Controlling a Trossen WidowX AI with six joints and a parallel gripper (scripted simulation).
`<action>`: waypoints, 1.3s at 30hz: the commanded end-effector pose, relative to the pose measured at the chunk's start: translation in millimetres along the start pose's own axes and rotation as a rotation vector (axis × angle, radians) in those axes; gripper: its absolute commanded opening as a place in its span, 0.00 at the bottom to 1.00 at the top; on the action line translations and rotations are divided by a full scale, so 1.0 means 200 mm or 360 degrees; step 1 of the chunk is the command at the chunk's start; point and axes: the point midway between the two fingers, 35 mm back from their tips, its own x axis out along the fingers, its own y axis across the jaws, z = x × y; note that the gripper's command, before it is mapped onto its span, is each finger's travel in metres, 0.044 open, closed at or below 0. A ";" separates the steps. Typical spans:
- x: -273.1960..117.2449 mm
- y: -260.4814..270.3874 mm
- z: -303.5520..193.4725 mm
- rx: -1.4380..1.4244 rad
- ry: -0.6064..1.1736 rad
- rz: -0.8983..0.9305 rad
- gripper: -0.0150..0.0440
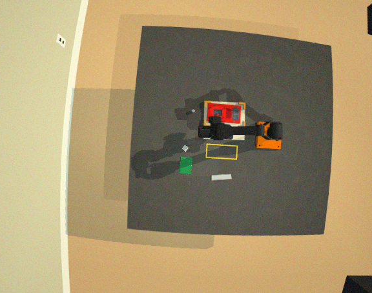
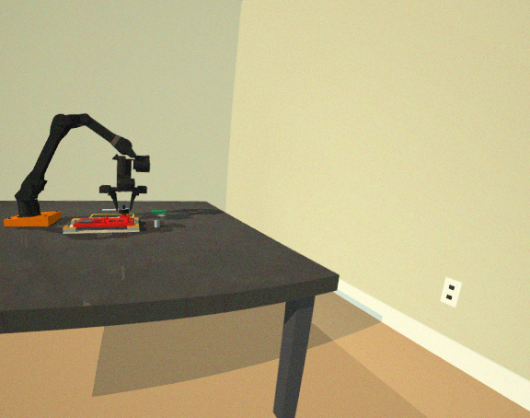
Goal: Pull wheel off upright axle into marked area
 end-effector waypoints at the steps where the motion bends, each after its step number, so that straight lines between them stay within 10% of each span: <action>1: 0.00 0.00 0.00 0.0000 0.0000 -0.0003 0.61; 8: 0.00 0.00 0.00 0.0000 0.0000 -0.0003 0.53; 14: -0.01 0.00 0.00 0.0000 0.0000 -0.0003 0.26; 39: -0.05 0.00 0.00 0.0002 -0.0001 -0.0002 0.25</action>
